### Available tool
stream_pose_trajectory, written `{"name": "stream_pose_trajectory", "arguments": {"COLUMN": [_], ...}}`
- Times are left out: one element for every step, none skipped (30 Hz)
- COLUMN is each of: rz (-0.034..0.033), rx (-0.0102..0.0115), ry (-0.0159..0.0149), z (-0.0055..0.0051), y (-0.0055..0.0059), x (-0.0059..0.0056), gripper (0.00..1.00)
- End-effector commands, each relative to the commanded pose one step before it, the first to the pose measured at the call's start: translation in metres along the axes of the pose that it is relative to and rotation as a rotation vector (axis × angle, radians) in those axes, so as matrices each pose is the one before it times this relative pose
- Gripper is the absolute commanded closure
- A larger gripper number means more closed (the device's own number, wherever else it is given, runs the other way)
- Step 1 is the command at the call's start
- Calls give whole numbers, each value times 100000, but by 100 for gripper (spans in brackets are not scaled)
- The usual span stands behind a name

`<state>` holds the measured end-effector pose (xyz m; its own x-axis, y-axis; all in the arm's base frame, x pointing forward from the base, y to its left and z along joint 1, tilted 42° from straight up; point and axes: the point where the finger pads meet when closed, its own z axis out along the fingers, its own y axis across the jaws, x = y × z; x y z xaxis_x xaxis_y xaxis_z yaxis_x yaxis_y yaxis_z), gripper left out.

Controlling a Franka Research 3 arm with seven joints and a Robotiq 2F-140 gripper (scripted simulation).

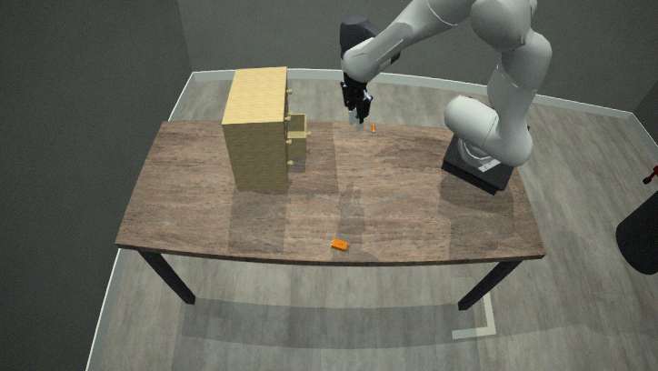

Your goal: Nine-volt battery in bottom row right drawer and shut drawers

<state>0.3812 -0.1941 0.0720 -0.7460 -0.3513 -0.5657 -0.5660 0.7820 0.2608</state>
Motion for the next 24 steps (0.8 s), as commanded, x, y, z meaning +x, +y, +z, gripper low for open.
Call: {"name": "stream_pose_trajectory", "arguments": {"rz": [-10036, -2258, -2276, -2293, -2323, -2401, -2416, -2430, -2474, -2530, -2541, -2551, -2619, -2641, -2647, 0, 0, -2677, -2727, -2730, -2732, -2796, -2798, -2796], "rx": [1618, -20, -13, -6, -3, -13, -5, 4, 3, -1, 9, 19, 10, 16, 27, 0, 0, 31, 27, 39, 51, 41, 53, 66], "ry": [550, 206, 198, 190, 186, 193, 184, 175, 174, 175, 166, 156, 160, 154, 144, 0, 0, 140, 140, 130, 121, 124, 115, 106], "z": [256, 148, 145, 143, 142, 148, 145, 142, 143, 145, 142, 138, 142, 140, 136, 0, 0, 136, 137, 133, 129, 133, 129, 124], "y": [-206, 98, 92, 86, 81, 81, 74, 67, 62, 58, 50, 42, 38, 31, 21, 0, 0, 14, 8, -2, -12, -18, -28, -39], "x": [-627, -372, -379, -385, -393, -406, -412, -418, -427, -438, -443, -448, -460, -466, -471, 0, 0, -477, -487, -490, -493, -503, -506, -508], "gripper": [72, 72, 72, 72, 72, 72, 72, 72, 72, 72, 72, 72, 72, 72, 72, 72, 72, 72, 72, 72, 72, 72, 72, 72]}}
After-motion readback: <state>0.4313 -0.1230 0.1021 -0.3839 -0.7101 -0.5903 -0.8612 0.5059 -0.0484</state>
